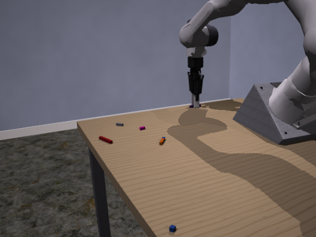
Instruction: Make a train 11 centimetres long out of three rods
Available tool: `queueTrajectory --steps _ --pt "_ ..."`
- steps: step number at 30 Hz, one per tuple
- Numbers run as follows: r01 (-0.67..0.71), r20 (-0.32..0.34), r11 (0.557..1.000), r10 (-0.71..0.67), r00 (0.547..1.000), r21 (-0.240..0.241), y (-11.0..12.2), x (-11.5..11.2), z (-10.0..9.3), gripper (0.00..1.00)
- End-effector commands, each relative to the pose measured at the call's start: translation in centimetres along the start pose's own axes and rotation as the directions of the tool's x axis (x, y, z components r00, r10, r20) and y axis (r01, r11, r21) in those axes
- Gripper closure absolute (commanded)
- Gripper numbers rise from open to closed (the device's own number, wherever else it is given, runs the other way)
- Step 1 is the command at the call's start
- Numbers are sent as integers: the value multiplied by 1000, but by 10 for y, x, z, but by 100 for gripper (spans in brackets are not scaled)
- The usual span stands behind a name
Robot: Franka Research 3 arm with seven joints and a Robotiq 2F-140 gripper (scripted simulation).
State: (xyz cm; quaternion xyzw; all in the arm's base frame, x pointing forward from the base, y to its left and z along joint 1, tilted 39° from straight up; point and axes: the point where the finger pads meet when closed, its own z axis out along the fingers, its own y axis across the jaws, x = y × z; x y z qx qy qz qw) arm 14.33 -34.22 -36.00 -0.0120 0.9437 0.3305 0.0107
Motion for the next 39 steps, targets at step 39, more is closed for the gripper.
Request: queueTrajectory --steps 39 --pt "-3 2 1000 3 1000 1 0 -2 1 88"
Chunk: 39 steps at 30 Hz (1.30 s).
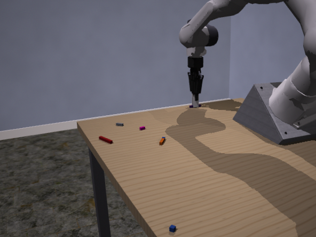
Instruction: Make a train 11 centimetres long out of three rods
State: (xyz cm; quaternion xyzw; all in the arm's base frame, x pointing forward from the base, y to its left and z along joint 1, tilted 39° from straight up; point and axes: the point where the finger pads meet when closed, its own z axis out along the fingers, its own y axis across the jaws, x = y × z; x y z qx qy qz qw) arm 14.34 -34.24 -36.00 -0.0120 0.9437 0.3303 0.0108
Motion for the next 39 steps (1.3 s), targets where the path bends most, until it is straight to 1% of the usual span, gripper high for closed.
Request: queueTrajectory --steps 1,7,10,12,15,17,23,26,29,39 --pt "-3 2 1000 3 1000 1 0 -2 1 88" --pt "-3 2 1000 3 1000 1 0 -2 0 88" --pt "-3 2 1000 3 1000 1 0 -2 -7 88" --pt "-3 2 1000 3 1000 1 0 -2 -17 88" --pt "-3 2 1000 3 1000 1 0 -2 -36 88" --pt "-3 2 1000 3 1000 1 0 -2 -36 88" --pt "-3 2 1000 3 1000 1 0 -1 -81 88" --pt "-3 2 1000 3 1000 1 0 -1 -94 88" --pt "-3 2 1000 3 1000 1 0 -1 -98 88" --pt "-3 2 1000 3 1000 1 0 -1 -99 88"
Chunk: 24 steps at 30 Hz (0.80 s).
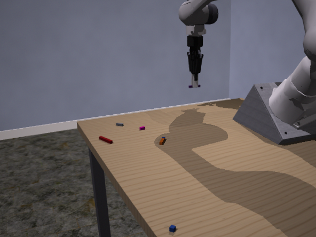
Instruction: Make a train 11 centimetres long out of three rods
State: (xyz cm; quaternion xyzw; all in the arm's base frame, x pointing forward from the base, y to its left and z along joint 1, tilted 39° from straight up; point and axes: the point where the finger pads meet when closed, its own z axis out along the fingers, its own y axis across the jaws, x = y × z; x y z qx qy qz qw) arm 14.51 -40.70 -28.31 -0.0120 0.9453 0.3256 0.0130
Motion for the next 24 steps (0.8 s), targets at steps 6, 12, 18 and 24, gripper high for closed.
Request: queueTrajectory --steps 6,12,18,24 --pt "75 29 997 -75 997 -4 23 -50 -8 88" --pt "138 50 990 -137 989 0 42 -89 -15 88" --pt "265 79 964 -265 961 10 88 -162 -26 88" --pt "375 93 927 -375 922 18 136 -217 -32 88"
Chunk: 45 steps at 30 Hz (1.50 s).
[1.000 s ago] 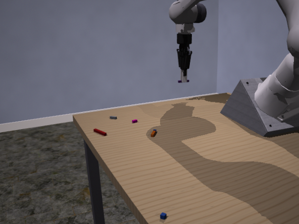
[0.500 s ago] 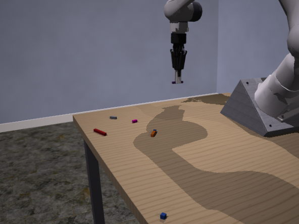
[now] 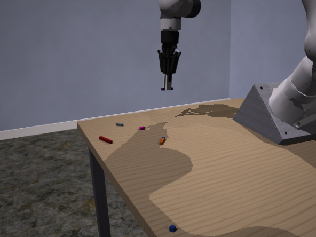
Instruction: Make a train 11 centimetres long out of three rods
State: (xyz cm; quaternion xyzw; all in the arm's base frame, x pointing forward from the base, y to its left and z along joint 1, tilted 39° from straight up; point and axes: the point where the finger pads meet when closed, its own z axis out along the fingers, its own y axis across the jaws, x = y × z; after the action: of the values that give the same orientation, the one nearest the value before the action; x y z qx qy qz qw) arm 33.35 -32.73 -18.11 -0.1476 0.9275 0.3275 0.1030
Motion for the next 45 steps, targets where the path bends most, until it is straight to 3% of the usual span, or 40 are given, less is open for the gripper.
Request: queueTrajectory --steps 1,3,5,6,16,20,22,23,28,45 --pt "89 10 996 -89 996 15 13 -40 -1 88" --pt "129 12 991 -130 992 14 25 -62 -1 88" --pt "129 12 991 -130 992 14 25 -62 -1 88" --pt "184 13 983 -184 983 12 43 -89 1 88" --pt "383 -3 924 -383 924 -5 122 -177 14 88" --pt "468 -18 884 -468 884 -19 162 -207 23 88" --pt "468 -18 884 -468 884 -19 162 -207 23 88" --pt "522 -31 852 -523 852 -30 190 -223 31 88" --pt "610 -59 791 -612 789 -54 239 -243 46 88" --pt "617 -61 785 -620 783 -56 243 -244 48 88"
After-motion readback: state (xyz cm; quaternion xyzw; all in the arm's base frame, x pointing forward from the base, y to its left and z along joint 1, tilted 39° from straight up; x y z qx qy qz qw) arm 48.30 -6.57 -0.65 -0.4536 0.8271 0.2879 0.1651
